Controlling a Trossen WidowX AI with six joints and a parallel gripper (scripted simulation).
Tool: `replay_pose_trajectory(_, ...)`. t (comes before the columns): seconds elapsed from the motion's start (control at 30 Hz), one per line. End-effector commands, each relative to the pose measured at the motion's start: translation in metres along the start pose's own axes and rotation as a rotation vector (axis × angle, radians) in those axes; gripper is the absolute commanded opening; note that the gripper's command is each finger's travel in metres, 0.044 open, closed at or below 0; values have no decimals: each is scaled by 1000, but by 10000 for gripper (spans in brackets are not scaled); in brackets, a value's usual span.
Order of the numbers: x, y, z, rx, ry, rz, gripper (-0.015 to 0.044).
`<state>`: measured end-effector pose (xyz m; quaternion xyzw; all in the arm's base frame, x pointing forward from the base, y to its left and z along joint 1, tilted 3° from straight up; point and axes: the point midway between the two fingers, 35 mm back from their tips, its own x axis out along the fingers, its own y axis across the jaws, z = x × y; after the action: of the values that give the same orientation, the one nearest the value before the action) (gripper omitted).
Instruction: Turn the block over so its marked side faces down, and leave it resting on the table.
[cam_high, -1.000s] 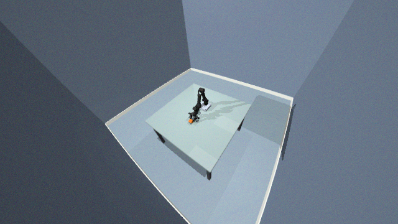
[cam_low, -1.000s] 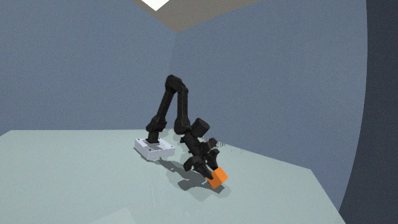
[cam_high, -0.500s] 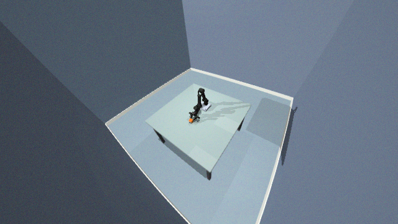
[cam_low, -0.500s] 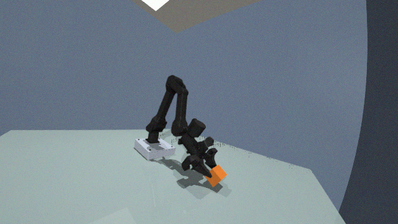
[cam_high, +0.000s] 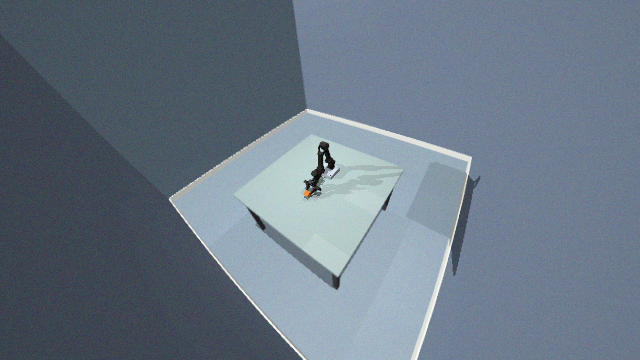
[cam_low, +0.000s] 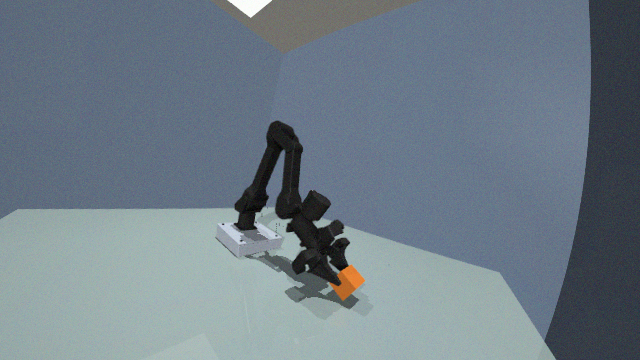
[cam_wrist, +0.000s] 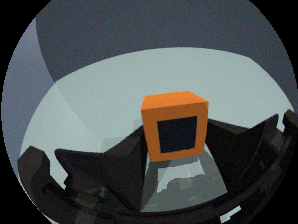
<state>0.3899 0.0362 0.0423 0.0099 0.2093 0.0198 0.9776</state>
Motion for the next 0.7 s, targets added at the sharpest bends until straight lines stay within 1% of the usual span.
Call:
replay_pose_trajectory(0.0, 0, -1, 1, -5, -6, -5, 263)
replay_pose_trajectory(0.23, 0, -1, 1, -5, -6, -5, 440)
replay_pose_trajectory(0.67, 0, -1, 1, -5, -6, -5, 440)
